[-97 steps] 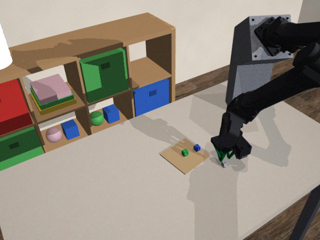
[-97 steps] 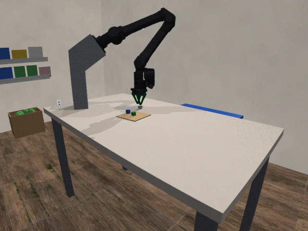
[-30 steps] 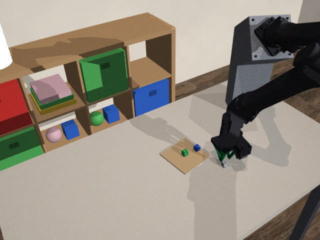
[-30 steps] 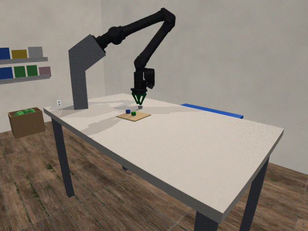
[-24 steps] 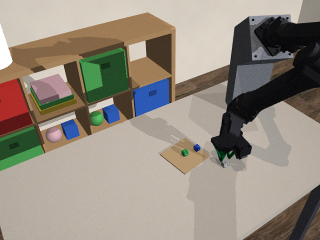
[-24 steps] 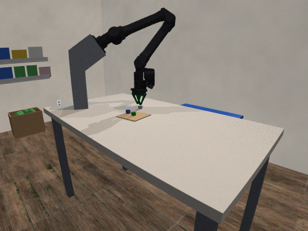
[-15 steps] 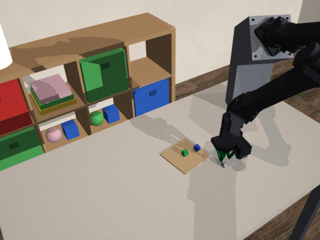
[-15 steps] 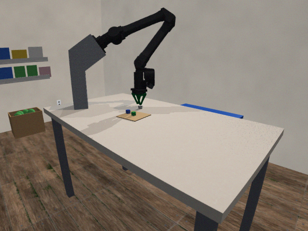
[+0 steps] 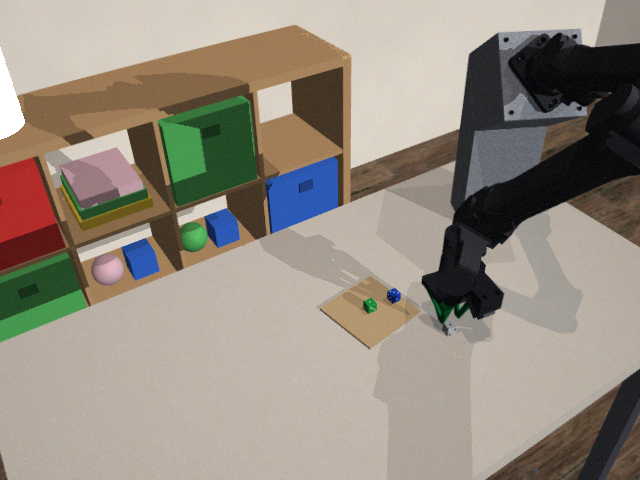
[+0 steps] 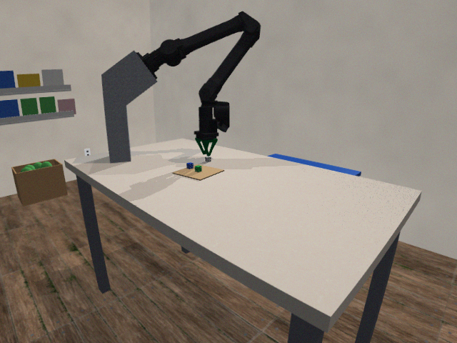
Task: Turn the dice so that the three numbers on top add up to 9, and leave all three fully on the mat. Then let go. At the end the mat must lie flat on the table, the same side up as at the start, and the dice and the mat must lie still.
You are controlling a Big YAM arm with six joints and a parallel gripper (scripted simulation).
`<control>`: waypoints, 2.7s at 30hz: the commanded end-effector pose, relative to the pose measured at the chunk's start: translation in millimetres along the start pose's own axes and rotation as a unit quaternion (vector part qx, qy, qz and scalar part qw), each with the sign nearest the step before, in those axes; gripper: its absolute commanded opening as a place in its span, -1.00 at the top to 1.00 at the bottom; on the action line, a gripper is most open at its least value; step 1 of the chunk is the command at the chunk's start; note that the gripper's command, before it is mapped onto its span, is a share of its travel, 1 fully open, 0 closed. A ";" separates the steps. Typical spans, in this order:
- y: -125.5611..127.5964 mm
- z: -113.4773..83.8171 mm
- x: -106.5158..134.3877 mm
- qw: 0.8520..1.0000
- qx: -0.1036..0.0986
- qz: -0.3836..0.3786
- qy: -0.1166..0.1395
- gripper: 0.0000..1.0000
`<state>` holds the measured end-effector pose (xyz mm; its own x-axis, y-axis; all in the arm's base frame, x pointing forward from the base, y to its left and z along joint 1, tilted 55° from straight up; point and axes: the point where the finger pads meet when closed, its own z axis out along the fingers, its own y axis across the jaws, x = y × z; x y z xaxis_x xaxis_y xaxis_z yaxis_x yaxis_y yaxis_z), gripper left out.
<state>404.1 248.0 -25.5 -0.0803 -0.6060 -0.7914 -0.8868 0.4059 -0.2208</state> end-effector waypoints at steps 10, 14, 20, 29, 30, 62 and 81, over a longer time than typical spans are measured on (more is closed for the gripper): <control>3.7 -1.7 -8.0 1.000 -0.002 -0.002 -0.005 0.32; 3.7 -1.7 -8.0 1.000 -0.002 -0.002 -0.005 0.32; 3.7 -1.7 -8.0 1.000 -0.002 -0.002 -0.005 0.32; 3.7 -1.7 -8.0 1.000 -0.002 -0.002 -0.005 0.32; 3.7 -1.7 -8.0 1.000 -0.002 -0.002 -0.005 0.32; 5.6 24.0 -4.0 1.000 -0.002 -0.001 -0.004 0.32; 7.5 22.6 -2.0 1.000 -0.005 0.001 0.000 0.32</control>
<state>415.5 264.7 -38.2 -0.0792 -0.6056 -0.7918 -0.8866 0.4059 -0.2218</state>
